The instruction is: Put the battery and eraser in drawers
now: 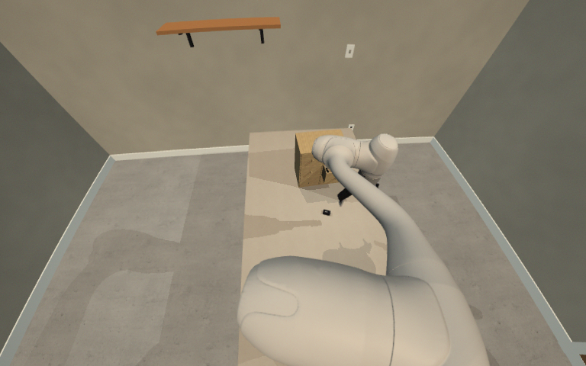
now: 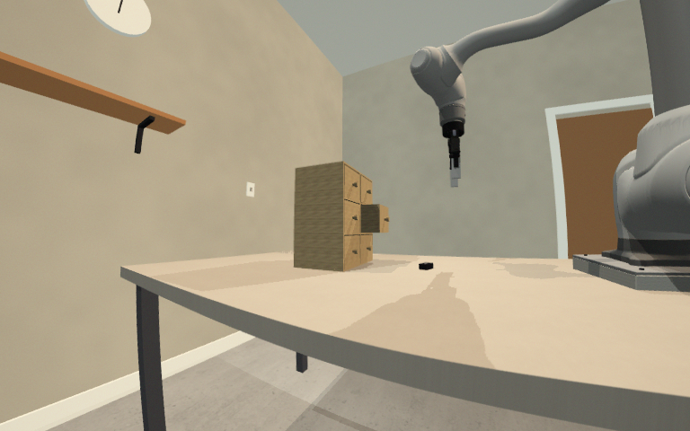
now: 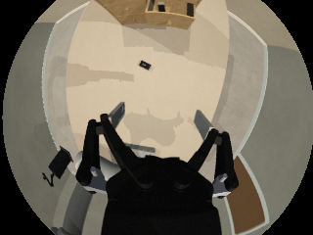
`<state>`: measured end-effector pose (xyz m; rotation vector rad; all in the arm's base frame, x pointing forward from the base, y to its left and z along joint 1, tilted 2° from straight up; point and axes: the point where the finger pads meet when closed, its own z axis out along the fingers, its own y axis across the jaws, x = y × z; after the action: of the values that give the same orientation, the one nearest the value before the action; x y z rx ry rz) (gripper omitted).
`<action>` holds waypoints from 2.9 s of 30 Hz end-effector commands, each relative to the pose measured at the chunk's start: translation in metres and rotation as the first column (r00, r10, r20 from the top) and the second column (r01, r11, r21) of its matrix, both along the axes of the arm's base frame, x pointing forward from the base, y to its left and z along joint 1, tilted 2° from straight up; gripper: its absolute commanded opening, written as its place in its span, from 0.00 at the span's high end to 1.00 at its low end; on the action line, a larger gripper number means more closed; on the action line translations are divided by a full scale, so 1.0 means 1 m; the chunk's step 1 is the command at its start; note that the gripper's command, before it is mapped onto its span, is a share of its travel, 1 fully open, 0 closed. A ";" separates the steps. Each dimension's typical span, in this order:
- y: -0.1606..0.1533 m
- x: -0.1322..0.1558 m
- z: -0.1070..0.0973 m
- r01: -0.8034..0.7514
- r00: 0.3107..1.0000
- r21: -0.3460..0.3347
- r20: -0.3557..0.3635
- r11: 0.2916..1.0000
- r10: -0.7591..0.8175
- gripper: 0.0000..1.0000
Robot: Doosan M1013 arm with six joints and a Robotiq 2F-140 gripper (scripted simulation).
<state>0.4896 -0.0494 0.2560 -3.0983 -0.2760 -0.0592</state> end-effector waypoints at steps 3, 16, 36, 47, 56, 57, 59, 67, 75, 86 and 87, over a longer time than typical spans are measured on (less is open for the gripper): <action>0.001 0.005 -0.005 0.001 0.998 0.012 0.064 1.000 -0.002 0.00; 0.006 0.027 -0.026 -0.001 0.950 0.058 0.312 0.998 -0.017 0.00; 0.013 0.061 -0.059 -0.029 0.750 0.127 0.658 0.991 -0.063 0.00; 0.015 0.070 -0.068 -0.040 0.671 0.143 0.737 0.989 -0.080 0.00; 0.017 0.080 -0.077 -0.053 0.587 0.158 0.803 0.986 -0.097 0.00; 0.017 0.081 -0.079 -0.056 0.577 0.160 0.810 0.986 -0.099 0.00; 0.017 0.083 -0.080 -0.058 0.557 0.161 0.824 0.985 -0.103 0.00; 0.019 0.089 -0.087 -0.069 0.493 0.171 0.862 0.983 -0.116 0.00; 0.020 0.096 -0.093 -0.081 0.420 0.179 0.898 0.980 -0.130 0.00; 0.020 0.099 -0.096 -0.085 0.389 0.182 0.911 0.980 -0.135 0.00; 0.020 0.099 -0.096 -0.085 0.388 0.182 0.912 0.980 -0.135 0.00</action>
<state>0.5878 -0.0301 0.1607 -2.4670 -0.1971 -1.7237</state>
